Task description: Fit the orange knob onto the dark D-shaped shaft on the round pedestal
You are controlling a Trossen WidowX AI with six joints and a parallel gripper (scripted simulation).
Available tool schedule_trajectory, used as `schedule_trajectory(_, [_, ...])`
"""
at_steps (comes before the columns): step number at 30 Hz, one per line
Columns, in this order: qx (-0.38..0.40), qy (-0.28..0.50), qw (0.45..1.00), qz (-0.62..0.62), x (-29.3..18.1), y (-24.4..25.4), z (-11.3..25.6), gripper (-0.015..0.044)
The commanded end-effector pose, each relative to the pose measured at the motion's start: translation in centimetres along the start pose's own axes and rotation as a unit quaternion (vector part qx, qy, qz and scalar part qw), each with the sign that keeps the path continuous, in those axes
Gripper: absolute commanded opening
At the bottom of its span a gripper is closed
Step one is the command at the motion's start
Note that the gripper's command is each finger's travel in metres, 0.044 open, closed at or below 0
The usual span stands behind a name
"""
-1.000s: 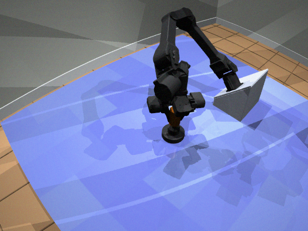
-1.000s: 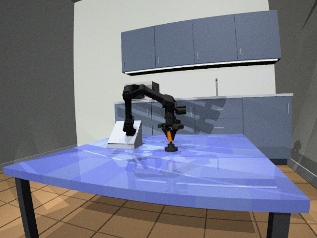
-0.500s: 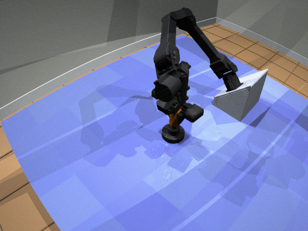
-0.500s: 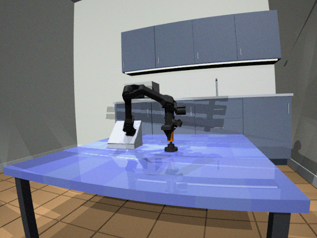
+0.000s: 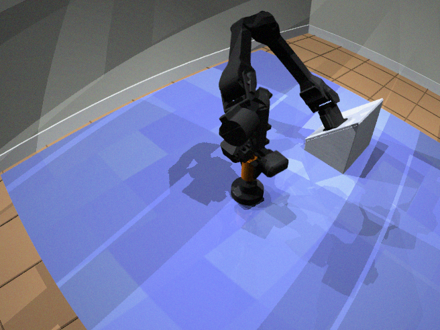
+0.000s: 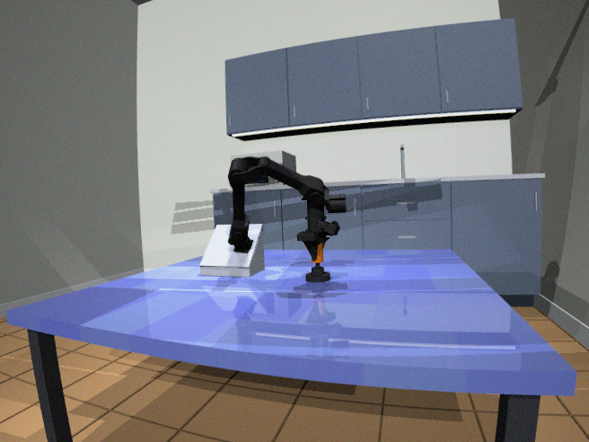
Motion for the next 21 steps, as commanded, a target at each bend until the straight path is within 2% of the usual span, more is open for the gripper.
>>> schedule_trajectory(1, [0.001, -0.002, 1.0, -0.002, 0.08, -0.11, 0.08, 0.0])
schedule_trajectory(21, [0.001, -0.002, 1.0, -0.002, -0.13, -0.06, -0.26, 0.0])
Point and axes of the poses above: the point midway between the two fingers, 35 mm back from their tips, its own z axis back along the fingers, its own y axis across the jaws, x = y × z, the point moved 8 cm from there along z, back along the fingers, and after that the axes turned 15 degrees about -z, right-handed, at the moved point
